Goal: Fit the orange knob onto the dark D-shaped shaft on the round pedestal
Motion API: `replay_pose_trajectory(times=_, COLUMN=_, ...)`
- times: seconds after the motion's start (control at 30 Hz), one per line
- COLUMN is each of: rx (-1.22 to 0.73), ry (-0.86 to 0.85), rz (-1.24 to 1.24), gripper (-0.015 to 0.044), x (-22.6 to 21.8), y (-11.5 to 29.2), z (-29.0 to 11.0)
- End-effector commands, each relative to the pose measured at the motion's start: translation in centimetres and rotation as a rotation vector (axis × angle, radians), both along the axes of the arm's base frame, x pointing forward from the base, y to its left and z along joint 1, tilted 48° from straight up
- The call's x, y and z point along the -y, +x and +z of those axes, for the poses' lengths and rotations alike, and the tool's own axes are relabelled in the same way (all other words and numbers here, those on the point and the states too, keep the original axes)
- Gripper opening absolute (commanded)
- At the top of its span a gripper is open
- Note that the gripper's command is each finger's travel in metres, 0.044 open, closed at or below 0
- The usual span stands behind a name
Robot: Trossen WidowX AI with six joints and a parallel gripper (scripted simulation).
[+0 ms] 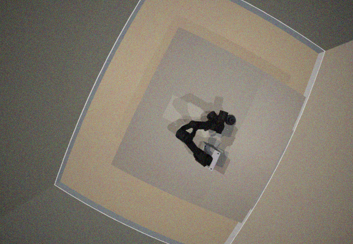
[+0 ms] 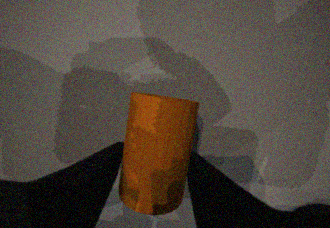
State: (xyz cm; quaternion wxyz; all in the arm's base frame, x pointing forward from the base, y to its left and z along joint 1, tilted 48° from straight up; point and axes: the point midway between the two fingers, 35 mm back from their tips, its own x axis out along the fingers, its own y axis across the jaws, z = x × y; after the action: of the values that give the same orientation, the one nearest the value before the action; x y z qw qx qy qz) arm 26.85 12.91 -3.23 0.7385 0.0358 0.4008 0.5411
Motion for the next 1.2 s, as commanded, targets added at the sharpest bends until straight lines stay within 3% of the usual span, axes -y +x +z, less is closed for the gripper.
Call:
replay_pose_trajectory(times=0.0, rx=-0.005, ry=-0.004, rz=-0.002, gripper=0.0187, x=0.0, y=0.0, z=-0.1)
replay_pose_trajectory(times=0.23, rx=-0.01, ry=-0.016, rz=0.007, gripper=0.0179, x=0.0, y=0.0, z=0.0)
replay_pose_trajectory(times=1.17, rx=-0.179, ry=-0.337, rz=0.215, gripper=0.0179, x=-0.2, y=1.6, z=2.4)
